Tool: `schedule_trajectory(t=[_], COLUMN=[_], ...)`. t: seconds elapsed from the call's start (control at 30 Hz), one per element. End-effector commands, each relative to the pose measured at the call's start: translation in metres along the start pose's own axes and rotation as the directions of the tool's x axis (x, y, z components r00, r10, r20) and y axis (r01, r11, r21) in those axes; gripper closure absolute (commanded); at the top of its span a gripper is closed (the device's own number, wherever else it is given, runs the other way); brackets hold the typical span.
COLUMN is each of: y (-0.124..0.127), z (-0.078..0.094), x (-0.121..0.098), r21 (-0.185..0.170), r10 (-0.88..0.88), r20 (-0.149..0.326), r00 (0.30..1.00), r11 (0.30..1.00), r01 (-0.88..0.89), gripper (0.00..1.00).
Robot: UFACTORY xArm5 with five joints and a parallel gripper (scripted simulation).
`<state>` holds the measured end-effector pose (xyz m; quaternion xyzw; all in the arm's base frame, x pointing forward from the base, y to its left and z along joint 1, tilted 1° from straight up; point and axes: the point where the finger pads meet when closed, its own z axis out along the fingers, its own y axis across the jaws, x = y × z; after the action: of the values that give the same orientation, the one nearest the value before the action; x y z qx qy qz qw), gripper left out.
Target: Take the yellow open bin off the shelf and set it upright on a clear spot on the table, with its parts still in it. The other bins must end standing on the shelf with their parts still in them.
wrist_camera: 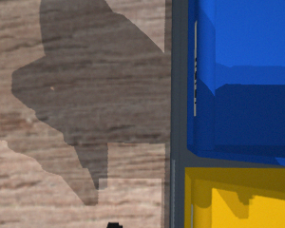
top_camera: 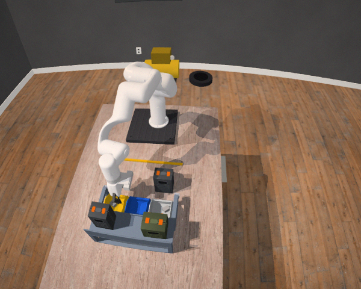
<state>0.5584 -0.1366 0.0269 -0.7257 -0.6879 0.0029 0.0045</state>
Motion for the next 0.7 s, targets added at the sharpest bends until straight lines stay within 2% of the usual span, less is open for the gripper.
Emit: schedule_trajectory(t=[0.0,0.67], y=[0.0014,0.0014], z=[0.0003,0.0078], x=[-0.0003,-0.0003], r21=[-0.004,-0.004], r10=[0.000,0.000], r20=[0.002,0.002], r00=[1.000,1.000], r11=[1.000,1.000], r01=[0.000,0.000], gripper=[0.00,0.00])
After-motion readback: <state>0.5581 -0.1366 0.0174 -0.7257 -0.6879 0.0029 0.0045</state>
